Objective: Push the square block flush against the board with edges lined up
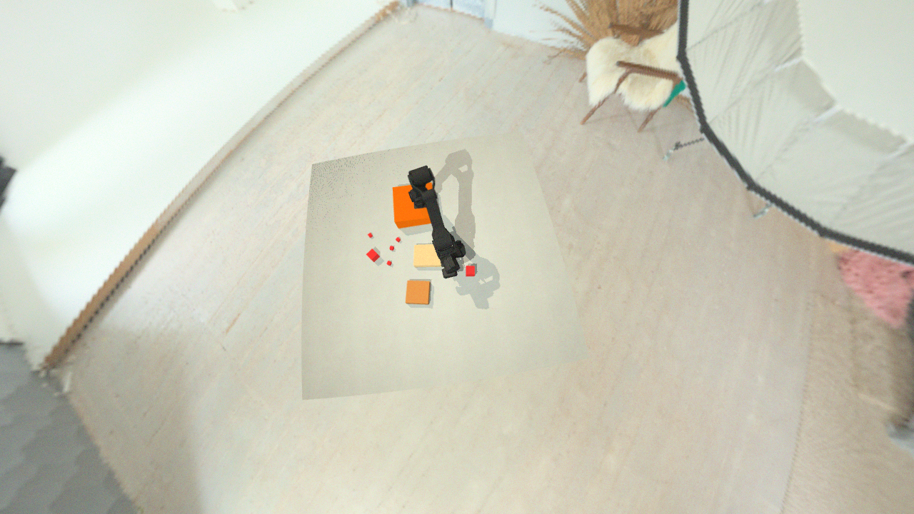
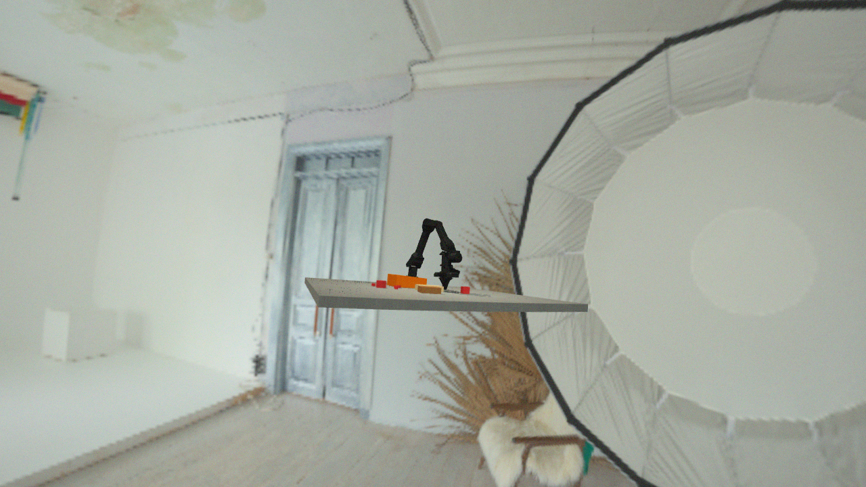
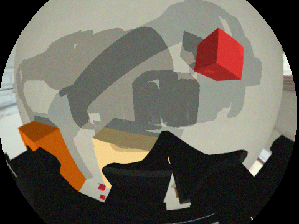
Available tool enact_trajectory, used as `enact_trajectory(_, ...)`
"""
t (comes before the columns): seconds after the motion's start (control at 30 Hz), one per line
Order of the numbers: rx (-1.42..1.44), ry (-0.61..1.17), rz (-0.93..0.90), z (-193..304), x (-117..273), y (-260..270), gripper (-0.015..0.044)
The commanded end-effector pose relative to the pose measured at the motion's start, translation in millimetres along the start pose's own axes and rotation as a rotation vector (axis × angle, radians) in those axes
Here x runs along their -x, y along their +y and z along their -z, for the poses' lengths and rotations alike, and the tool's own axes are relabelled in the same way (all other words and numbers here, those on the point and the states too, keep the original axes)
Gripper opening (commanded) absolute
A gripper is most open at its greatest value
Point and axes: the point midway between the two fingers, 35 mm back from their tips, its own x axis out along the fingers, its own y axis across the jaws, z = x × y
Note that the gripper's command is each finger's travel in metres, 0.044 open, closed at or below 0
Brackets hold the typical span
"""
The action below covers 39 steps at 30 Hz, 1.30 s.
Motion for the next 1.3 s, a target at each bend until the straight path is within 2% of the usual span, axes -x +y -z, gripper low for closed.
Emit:
enact_trajectory(0.0,-0.006,0.017,-0.021,-0.3,-4.9,4.4,0.0)
enact_trajectory(1.0,-0.006,0.012,-0.021,-49.2,-5.4,-1.1,0.0)
enact_trajectory(1.07,-0.005,0.009,-0.02,-45.3,6.9,-1.8,0.0)
enact_trajectory(1.17,-0.006,0.012,-0.021,-45.8,46.7,-2.3,0.0)
enact_trajectory(1.27,-0.006,0.012,-0.021,-45.7,49.8,-2.1,0.0)
